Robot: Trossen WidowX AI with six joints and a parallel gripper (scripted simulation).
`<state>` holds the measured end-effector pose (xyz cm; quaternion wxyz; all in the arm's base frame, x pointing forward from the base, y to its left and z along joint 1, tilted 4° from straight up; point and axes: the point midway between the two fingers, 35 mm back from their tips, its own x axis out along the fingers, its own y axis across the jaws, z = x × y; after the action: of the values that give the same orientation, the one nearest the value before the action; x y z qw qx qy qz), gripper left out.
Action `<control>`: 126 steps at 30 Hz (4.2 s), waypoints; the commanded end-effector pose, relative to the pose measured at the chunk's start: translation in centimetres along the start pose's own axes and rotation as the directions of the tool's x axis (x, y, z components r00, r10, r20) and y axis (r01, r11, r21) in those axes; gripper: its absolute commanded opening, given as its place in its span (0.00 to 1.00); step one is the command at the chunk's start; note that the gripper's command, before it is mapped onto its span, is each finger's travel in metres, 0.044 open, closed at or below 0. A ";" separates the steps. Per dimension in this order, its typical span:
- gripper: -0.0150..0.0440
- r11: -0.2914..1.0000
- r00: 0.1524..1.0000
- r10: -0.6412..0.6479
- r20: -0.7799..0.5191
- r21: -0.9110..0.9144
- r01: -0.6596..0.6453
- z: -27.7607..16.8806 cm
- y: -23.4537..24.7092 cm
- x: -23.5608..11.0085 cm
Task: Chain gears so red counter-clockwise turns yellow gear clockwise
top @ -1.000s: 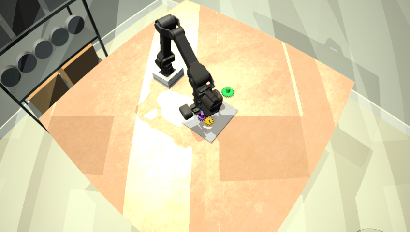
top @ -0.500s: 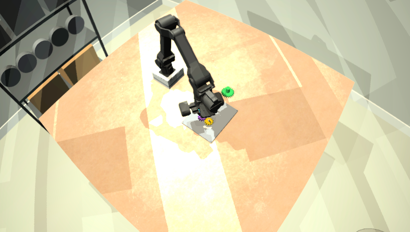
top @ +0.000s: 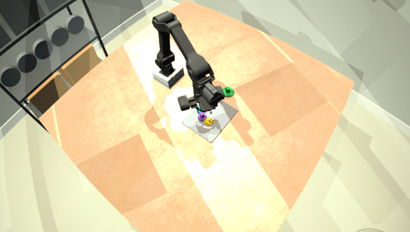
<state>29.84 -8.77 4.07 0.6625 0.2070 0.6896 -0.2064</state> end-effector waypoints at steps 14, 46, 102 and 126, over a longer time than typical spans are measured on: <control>1.00 1.000 1.000 -0.002 -0.006 0.000 0.002 -0.5 -0.2 -4.8; 1.00 1.000 1.000 -0.002 -0.006 0.000 0.002 -0.5 -0.2 -4.8; 1.00 1.000 1.000 0.015 -0.025 -0.001 -0.015 -25.8 21.9 -9.3; 1.00 1.000 1.000 0.015 -0.025 -0.001 -0.015 -25.8 21.9 -9.3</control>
<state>21.09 23.70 14.02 0.6571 0.2120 0.6960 -0.1973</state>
